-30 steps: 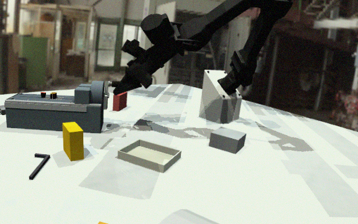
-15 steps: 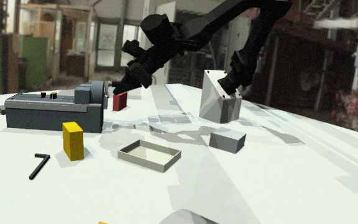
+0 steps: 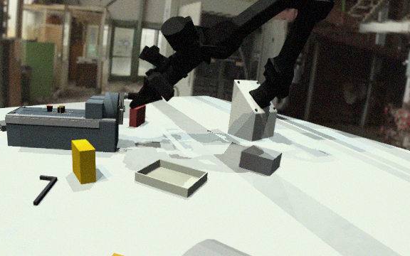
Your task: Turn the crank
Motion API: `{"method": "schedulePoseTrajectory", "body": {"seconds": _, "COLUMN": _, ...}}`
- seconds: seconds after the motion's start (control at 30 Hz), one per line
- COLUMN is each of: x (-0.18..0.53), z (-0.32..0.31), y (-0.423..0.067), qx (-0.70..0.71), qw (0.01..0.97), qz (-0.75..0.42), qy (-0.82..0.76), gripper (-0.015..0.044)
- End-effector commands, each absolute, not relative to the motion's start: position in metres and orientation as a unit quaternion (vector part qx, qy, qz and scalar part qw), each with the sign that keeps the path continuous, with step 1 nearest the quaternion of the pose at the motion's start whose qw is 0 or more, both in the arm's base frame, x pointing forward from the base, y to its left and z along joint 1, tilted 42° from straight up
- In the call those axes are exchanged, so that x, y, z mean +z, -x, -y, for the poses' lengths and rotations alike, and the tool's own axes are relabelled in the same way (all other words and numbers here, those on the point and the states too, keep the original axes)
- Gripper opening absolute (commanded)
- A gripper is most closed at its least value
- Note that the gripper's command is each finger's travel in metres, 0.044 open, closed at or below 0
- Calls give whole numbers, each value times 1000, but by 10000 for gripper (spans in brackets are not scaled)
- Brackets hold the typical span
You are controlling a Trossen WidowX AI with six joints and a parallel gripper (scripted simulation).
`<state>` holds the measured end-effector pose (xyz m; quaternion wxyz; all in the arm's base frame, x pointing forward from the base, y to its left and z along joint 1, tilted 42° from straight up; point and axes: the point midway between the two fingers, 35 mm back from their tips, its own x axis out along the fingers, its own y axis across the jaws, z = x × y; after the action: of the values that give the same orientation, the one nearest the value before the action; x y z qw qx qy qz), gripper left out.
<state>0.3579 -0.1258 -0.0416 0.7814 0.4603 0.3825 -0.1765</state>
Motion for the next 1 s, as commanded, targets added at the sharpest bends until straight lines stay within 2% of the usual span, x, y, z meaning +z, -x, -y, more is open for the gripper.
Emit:
{"method": "schedulePoseTrajectory", "body": {"seconds": 0.0, "x": -48, "z": 129, "y": -352, "qx": -187, "qw": 777, "qz": -387, "qy": -459, "gripper": 0}}
{"method": "schedulePoseTrajectory", "body": {"seconds": 0.97, "x": -53, "z": 129, "y": -351, "qx": -187, "qw": 777, "qz": -387, "qy": -459, "gripper": 0}}
